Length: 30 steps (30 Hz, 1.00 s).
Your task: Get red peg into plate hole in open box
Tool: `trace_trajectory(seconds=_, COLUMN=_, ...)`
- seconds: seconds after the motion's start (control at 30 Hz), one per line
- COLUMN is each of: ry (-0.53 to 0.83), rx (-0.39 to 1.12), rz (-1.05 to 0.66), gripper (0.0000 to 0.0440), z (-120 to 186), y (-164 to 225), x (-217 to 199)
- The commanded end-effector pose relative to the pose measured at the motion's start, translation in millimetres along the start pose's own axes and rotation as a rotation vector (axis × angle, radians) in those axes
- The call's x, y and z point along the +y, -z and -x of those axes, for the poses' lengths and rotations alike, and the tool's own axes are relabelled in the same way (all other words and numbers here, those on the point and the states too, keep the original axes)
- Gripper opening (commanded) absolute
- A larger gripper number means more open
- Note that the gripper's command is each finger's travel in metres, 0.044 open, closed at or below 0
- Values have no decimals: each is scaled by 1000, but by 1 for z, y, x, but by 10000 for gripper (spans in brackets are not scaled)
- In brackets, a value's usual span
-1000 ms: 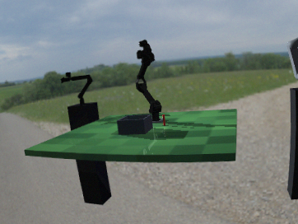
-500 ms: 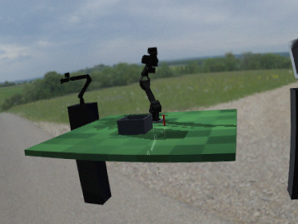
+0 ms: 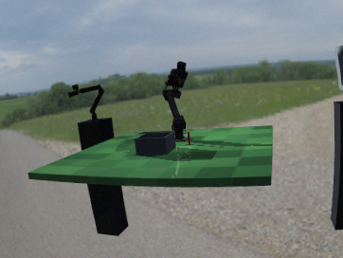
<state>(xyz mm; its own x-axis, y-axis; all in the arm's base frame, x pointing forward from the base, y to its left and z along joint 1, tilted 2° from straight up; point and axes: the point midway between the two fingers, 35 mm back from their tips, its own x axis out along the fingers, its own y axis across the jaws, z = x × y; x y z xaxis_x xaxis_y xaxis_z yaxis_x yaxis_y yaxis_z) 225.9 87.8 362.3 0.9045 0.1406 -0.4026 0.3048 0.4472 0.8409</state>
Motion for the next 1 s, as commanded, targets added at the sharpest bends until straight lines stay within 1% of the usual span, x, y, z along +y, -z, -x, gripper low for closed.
trace_trajectory(seconds=0.0, ry=117, rx=65, rz=70, gripper=440, z=-15, y=18, x=-26)
trace_trajectory(seconds=0.3, ry=365, rx=213, rz=190, gripper=440, z=-34, y=54, x=-83)
trace_trajectory(seconds=0.73, ry=738, rx=419, rz=301, gripper=440, z=-41, y=105, x=-165)
trace_trajectory(seconds=0.97, ry=860, rx=465, rz=307, gripper=440, z=-48, y=127, x=-197)
